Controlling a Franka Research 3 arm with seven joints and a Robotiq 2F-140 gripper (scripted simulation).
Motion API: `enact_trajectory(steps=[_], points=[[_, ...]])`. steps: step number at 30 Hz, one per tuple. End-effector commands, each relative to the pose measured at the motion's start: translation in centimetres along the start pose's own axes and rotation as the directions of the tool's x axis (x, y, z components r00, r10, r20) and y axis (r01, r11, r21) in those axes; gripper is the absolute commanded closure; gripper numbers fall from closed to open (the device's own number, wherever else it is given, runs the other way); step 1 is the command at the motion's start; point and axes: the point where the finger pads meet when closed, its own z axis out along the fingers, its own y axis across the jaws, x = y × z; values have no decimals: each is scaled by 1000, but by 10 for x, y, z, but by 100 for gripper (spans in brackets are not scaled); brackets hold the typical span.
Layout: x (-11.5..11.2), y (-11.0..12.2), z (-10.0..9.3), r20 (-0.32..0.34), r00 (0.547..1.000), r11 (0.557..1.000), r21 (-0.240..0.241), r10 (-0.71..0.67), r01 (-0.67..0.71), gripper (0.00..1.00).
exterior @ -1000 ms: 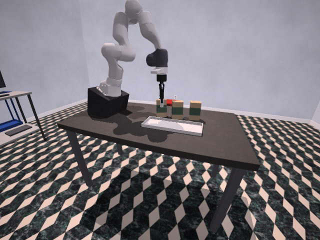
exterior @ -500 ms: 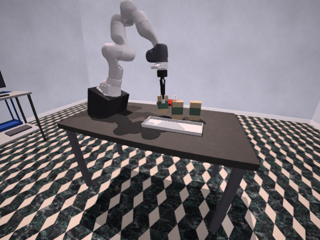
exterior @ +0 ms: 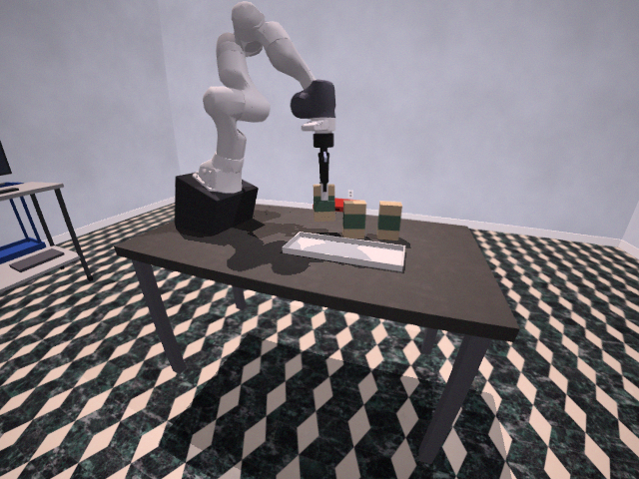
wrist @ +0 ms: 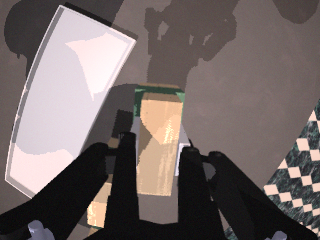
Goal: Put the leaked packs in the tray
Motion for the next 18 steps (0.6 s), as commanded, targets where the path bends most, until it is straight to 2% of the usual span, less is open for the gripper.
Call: enact_trajectory(steps=[1,12,18], points=[[4,3,0,-14,1000,1000,-10,12,-12,75],[5,2,0,-14,1000,1000,-10,12,-12,75],[11,-11,0,-14,1000,1000,-10,12,-12,75]])
